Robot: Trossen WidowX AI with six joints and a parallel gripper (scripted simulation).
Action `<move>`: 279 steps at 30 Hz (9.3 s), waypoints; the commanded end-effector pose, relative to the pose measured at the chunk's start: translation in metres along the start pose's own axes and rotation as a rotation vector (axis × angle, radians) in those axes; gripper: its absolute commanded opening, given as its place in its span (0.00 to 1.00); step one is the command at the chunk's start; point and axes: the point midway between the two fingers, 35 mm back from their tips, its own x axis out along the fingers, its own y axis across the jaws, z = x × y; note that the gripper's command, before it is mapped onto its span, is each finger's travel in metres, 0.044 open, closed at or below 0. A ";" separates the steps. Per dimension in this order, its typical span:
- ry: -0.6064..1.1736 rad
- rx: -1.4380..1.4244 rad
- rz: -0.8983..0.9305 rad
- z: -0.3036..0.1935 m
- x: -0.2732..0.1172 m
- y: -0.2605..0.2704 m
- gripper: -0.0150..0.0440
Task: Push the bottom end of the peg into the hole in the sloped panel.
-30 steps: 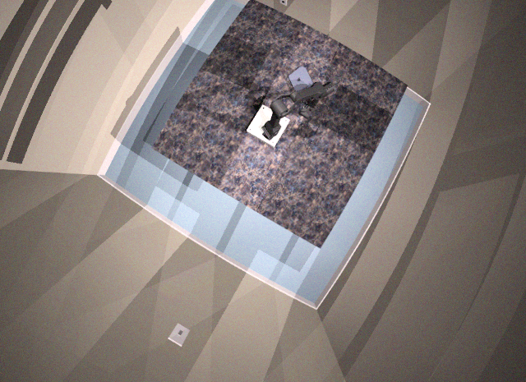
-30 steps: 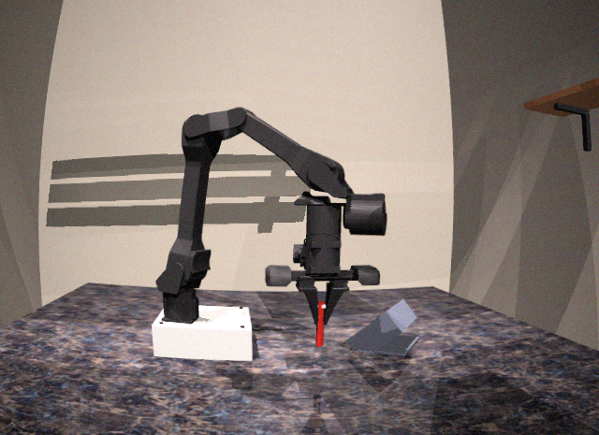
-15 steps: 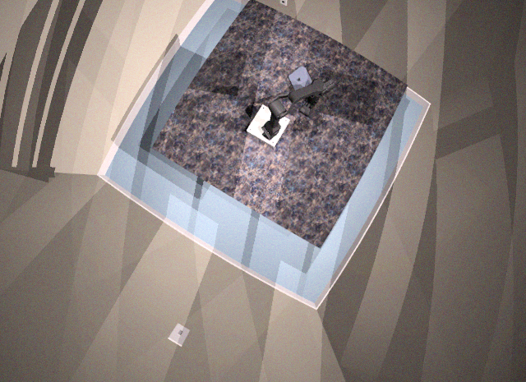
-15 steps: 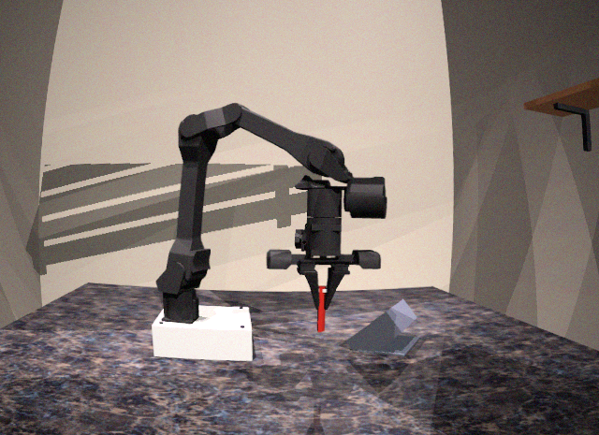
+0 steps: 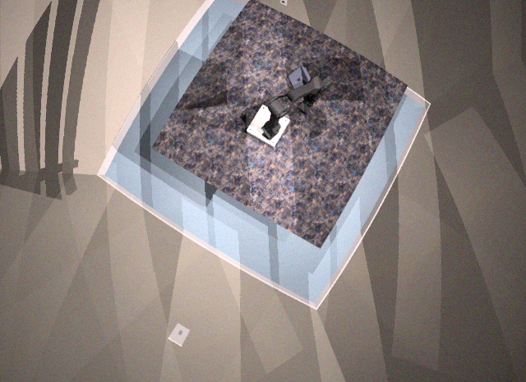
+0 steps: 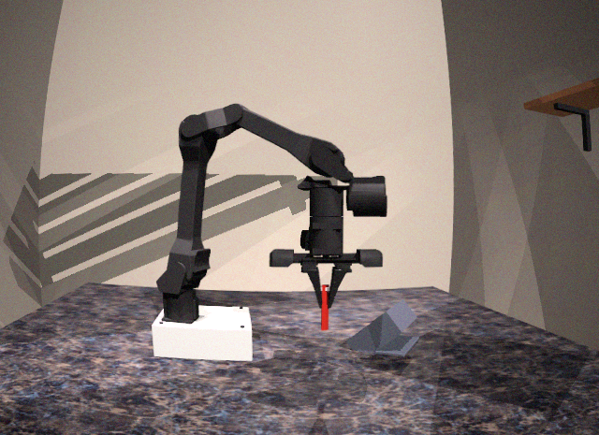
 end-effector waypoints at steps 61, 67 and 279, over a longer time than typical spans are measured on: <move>0.118 0.438 -0.096 0.038 0.001 -0.016 0.25; 0.125 0.480 -0.110 0.042 0.000 -0.018 0.25; -0.383 1.899 -0.665 0.191 -0.013 -0.040 0.25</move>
